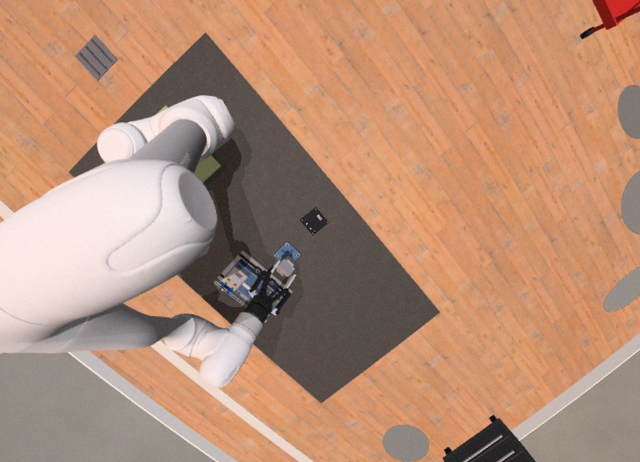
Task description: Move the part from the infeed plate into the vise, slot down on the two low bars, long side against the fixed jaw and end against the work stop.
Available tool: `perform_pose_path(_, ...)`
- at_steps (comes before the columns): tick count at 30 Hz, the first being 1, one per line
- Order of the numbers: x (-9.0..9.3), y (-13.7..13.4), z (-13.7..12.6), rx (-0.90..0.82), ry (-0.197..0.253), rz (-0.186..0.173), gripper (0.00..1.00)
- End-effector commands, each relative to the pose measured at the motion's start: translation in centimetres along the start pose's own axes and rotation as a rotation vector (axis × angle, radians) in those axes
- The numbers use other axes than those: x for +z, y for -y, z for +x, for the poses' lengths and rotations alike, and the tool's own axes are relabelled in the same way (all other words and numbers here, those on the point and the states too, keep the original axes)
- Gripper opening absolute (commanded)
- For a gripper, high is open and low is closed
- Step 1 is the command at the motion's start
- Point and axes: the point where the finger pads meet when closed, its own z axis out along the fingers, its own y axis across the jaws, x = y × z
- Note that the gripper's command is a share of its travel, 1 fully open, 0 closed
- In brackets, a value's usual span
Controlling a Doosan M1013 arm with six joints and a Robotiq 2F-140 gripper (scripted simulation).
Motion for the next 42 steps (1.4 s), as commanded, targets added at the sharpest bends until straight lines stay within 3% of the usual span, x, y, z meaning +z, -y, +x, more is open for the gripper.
perform_pose_path(1,0.28,0.39,0.08,0.003,0.031,0.005,0.51)
perform_pose_path(12,0.30,0.39,0.34,0.003,0.131,0.005,0.51)
perform_pose_path(14,0.30,0.39,0.34,0.003,0.131,0.005,0.51)
perform_pose_path(29,0.38,0.39,0.72,0.003,0.282,0.005,0.51)
perform_pose_path(31,0.38,0.39,0.72,0.003,0.282,0.005,0.51)
perform_pose_path(42,0.47,0.39,0.99,0.003,0.396,0.006,0.51)
